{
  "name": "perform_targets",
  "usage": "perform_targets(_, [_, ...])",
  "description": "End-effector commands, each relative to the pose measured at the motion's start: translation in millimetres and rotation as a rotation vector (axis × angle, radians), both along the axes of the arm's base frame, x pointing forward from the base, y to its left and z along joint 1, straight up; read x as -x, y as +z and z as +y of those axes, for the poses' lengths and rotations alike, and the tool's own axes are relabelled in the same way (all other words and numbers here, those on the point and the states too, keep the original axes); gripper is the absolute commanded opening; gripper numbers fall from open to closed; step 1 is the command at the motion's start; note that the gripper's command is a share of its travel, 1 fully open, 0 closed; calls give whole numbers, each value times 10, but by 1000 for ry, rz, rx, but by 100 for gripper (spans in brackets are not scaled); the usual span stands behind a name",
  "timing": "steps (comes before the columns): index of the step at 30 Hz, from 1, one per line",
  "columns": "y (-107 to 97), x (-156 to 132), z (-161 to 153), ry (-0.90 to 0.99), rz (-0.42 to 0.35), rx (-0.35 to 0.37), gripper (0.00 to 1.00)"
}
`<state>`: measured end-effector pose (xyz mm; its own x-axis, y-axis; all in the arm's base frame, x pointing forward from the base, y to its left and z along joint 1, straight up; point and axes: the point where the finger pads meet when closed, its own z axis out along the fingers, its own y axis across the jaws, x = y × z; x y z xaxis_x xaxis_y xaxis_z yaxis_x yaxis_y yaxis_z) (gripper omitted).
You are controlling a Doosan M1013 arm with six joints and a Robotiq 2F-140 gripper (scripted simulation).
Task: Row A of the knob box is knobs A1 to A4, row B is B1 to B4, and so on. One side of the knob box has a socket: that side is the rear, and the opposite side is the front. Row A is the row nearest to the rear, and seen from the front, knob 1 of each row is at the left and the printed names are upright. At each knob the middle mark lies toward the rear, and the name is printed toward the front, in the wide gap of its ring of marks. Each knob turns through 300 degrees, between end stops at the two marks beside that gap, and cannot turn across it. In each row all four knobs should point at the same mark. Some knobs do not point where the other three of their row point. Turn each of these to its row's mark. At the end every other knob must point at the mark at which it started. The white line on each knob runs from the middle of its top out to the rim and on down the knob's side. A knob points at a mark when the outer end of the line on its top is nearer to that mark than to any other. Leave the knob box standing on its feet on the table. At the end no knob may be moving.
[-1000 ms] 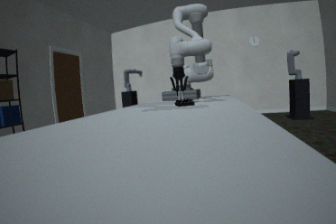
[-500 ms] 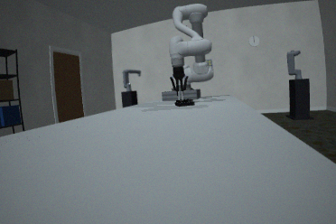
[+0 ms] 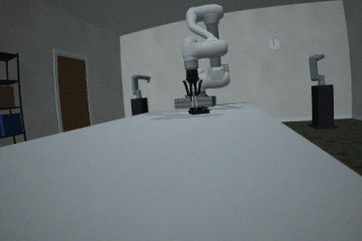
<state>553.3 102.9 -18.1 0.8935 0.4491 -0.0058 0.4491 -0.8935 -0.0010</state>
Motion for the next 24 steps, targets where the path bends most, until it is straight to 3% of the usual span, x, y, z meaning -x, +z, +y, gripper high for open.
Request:
perform_targets(1, [75, 0, 1, 0, 0, 0, 12])
perform_targets(9, [232, -1, 1, 0, 0, 0, 12])
perform_targets(24, [239, -1, 1, 1, 0, 0, 12])
